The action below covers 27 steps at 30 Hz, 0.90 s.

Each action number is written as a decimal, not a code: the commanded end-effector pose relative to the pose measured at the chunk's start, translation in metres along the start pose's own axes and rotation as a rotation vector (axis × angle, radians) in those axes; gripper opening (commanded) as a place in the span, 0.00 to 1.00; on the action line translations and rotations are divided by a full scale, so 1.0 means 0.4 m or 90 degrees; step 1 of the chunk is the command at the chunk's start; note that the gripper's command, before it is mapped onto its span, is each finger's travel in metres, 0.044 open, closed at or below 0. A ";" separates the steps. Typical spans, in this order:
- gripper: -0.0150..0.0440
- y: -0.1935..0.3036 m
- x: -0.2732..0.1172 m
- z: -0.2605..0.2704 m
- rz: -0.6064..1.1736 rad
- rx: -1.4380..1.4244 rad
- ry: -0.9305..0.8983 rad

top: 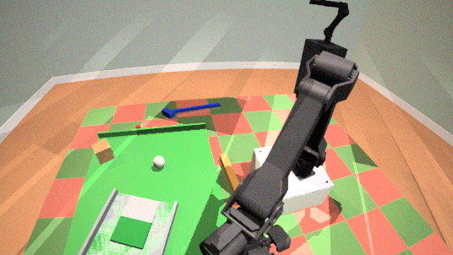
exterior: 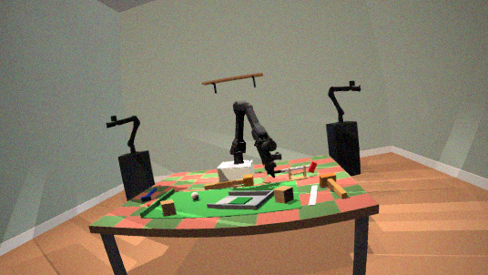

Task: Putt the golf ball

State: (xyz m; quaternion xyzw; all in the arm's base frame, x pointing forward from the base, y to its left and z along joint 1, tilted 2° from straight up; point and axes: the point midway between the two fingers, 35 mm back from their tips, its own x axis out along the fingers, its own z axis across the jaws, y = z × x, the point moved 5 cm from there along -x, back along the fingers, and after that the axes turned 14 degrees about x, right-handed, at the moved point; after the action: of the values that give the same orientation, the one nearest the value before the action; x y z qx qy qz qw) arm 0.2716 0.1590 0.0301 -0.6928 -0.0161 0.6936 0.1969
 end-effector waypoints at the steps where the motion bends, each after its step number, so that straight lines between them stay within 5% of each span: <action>1: 0.25 -0.016 -0.035 -0.005 -0.006 -0.003 0.004; 12: 0.25 -0.062 -0.234 0.013 -0.006 -0.002 0.003; 27: 0.25 0.068 -0.262 -0.083 0.017 0.192 0.045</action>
State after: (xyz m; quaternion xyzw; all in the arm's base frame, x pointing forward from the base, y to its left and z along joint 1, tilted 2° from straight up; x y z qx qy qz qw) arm 0.2892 0.1074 0.1197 -0.6850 0.0793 0.6726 0.2686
